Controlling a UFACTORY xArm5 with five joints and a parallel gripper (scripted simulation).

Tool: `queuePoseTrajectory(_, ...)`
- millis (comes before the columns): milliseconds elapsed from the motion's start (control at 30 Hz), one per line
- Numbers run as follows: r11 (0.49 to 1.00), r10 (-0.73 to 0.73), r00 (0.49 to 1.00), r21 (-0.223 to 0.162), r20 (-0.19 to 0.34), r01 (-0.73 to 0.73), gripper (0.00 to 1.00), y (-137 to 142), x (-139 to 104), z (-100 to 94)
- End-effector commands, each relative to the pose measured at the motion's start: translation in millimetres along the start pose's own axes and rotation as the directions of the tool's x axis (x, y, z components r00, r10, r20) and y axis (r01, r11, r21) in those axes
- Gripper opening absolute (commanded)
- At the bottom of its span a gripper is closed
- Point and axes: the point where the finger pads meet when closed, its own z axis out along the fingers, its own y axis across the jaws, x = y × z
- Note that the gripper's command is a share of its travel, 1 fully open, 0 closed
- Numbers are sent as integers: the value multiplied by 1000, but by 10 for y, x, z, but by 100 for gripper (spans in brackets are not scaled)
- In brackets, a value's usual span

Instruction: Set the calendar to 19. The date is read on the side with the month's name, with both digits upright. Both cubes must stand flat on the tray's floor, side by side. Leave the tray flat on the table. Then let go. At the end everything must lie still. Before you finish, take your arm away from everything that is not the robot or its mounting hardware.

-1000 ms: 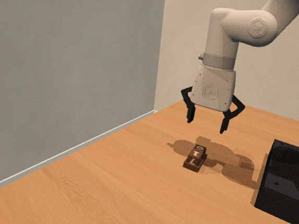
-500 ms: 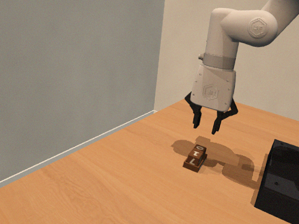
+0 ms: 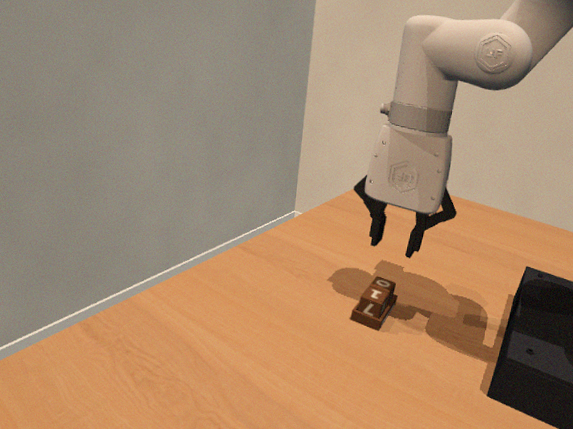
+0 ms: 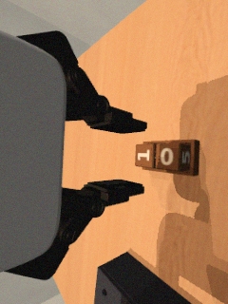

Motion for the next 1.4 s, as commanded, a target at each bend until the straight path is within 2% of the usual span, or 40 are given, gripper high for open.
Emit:
queuePoseTrajectory(0, 1000, 0, 1000, 3, 0, 0, 49, -12, 0, -9)
queuePoseTrajectory(667, 1000, 0, 1000, 3, 0, 0, 49, -12, 0, 22)
queuePoseTrajectory(1367, 1000, 0, 1000, 3, 0, 0, 49, -13, -3, 271)
